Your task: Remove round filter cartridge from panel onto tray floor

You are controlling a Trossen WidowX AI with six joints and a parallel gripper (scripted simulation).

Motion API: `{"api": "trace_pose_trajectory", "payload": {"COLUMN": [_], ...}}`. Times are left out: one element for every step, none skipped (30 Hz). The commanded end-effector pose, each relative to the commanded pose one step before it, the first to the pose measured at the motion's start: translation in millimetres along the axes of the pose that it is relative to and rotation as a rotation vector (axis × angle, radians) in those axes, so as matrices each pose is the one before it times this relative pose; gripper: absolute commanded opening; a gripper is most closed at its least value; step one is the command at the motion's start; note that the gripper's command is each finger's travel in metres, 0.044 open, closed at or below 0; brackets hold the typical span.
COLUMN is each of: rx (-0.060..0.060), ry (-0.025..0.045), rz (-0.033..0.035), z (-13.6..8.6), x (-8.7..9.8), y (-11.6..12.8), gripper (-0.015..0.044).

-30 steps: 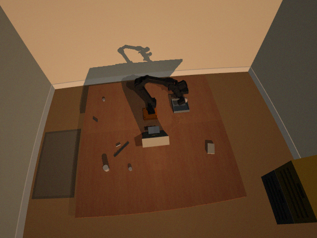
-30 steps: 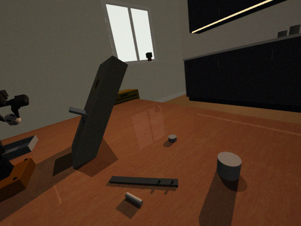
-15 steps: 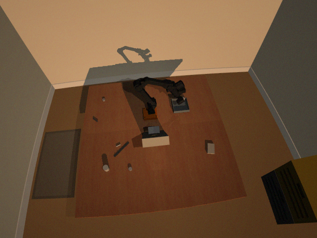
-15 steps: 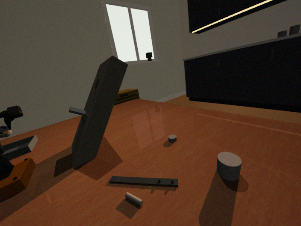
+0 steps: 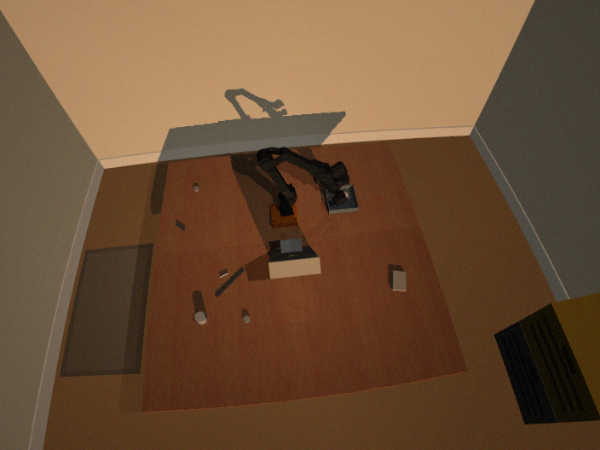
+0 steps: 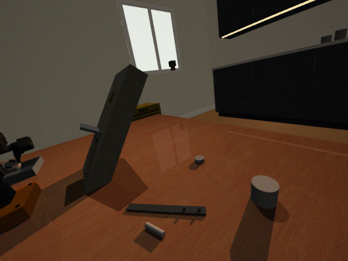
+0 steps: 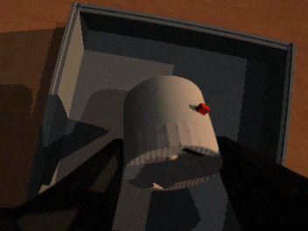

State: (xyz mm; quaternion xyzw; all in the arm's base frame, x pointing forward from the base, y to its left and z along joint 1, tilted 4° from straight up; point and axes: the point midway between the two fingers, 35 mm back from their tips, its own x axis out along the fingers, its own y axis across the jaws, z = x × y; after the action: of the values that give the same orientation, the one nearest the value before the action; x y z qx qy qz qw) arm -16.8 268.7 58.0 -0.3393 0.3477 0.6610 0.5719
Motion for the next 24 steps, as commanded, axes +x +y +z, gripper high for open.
{"api": "trace_pose_trajectory", "payload": {"rx": [0.0052,0.0,-0.0047,0.0,0.0,0.0,0.0,0.0,0.0,0.0,0.0,0.0,0.0,0.0,0.0,0.0,0.0,0.0,0.0,0.0,0.0,0.0,0.0,0.0], "ry": [-0.00099,0.0,0.00634,0.0,0.0,0.0,0.0,0.0,0.0,0.0,0.0,0.0,0.0,0.0,0.0,0.0,0.0,0.0,0.0,0.0,0.0,0.00009,0.00029,0.00053], "rz": [-0.00384,0.0,0.00423,0.0,0.0,0.0,0.0,0.0,0.0,0.0,0.0,0.0,0.0,0.0,0.0,0.0,0.0,0.0,0.0,0.0,0.0,-0.00001,-0.00004,-0.00006], "z": [-4.04,0.0,0.12,0.0,0.0,0.0,0.0,0.0,0.0,0.0,0.0,0.0,0.0,0.0,0.0,0.0,0.0,0.0,0.0,0.0,0.0,1.41,4.13,6.51], "x": [6.08,0.0,-2.73,0.0,0.0,0.0,0.0,0.0,0.0,0.0,0.0,0.0,0.0,0.0,0.0,0.0,0.0,0.0,0.0,0.0,0.0,-1.68,-5.17,-9.04], "y": [-0.46,0.0,0.6,0.0,0.0,0.0,0.0,0.0,0.0,0.0,0.0,0.0,0.0,0.0,0.0,0.0,0.0,0.0,0.0,0.0,0.0,-0.06,-0.17,-0.21], "gripper": [0.0,0.0,0.0026,0.0053,0.0079,0.0105,0.0131,0.0157,0.0184,0.021,0.0236,0.0263,0.0289,0.0315,0.0341,0.0368,0.0394,0.042,0.044,0.044,0.044,0.044,0.044,0.044]}}
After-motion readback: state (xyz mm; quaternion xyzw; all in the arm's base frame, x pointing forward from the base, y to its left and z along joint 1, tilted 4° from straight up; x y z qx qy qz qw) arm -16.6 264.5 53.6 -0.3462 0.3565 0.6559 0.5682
